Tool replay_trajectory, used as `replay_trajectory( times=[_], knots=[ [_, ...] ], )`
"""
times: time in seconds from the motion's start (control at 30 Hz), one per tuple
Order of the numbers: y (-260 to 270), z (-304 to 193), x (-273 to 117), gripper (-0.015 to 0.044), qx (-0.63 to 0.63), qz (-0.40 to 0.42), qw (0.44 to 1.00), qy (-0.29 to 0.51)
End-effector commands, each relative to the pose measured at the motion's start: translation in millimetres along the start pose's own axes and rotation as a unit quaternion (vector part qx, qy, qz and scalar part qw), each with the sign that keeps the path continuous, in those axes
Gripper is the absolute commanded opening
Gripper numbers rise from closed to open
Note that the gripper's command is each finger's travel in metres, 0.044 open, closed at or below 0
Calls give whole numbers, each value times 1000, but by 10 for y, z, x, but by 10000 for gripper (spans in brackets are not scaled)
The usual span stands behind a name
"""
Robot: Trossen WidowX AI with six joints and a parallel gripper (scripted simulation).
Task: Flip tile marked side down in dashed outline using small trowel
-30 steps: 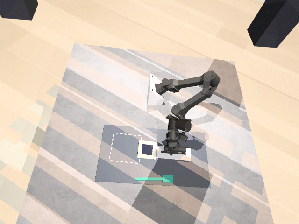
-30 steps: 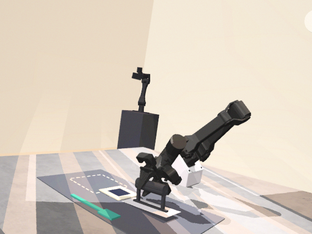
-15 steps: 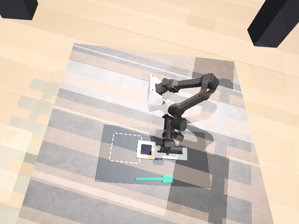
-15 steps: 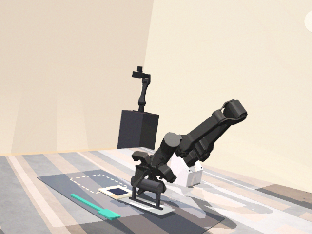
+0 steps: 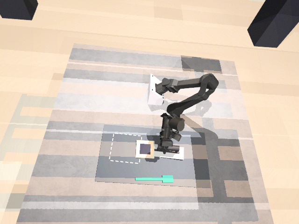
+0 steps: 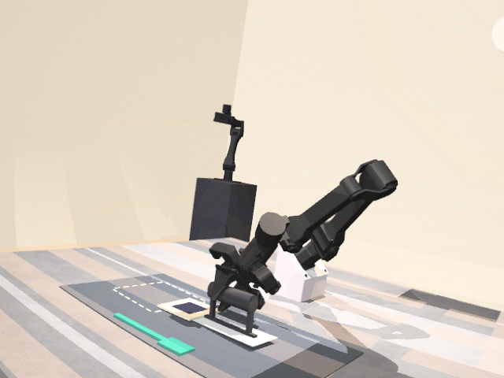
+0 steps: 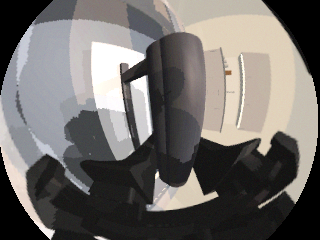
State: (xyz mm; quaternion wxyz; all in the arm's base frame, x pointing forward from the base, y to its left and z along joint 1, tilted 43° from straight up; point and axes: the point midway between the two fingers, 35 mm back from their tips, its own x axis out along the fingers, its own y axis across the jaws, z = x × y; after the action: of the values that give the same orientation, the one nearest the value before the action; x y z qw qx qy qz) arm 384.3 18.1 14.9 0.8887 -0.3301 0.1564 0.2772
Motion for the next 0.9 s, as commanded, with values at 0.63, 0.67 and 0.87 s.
replay_trajectory(
  times=[0.63,0.67,0.87],
  knots=[
    [-313,-77,-224,0,-29,-11,999,21],
    [-325,-88,-234,0,-29,-11,999,21],
    [-385,-158,-285,0,-30,-11,999,22]
  ],
)
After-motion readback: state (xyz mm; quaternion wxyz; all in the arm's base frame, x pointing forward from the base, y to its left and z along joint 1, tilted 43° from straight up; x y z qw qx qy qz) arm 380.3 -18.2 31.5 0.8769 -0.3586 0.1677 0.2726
